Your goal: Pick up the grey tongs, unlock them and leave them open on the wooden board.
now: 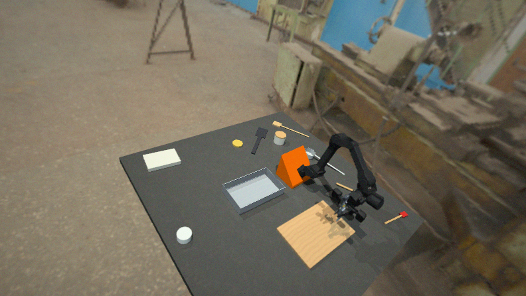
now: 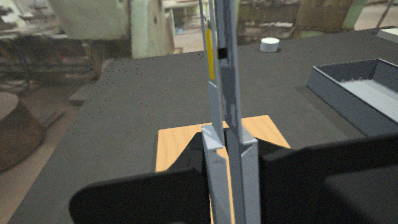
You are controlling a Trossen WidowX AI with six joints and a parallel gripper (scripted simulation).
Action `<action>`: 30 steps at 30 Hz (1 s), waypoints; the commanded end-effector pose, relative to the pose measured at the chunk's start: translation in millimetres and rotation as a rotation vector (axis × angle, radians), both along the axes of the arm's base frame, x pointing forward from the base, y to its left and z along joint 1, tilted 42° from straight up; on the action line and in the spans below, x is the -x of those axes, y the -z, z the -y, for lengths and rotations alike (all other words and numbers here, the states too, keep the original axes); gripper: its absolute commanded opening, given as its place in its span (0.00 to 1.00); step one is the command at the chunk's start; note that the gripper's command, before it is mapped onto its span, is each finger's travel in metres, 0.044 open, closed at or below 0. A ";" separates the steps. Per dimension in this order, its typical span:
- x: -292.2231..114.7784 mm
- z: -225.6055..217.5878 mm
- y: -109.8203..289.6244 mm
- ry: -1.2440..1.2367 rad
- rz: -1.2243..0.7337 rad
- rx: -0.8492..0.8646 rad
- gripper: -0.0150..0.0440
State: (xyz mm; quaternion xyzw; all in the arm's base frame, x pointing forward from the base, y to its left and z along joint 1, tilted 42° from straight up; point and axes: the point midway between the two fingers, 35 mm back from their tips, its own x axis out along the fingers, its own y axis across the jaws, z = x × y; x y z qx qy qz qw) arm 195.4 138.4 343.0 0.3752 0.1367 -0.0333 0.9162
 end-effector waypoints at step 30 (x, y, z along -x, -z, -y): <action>-23.2 -3.3 26.0 -0.215 -0.386 0.170 0.00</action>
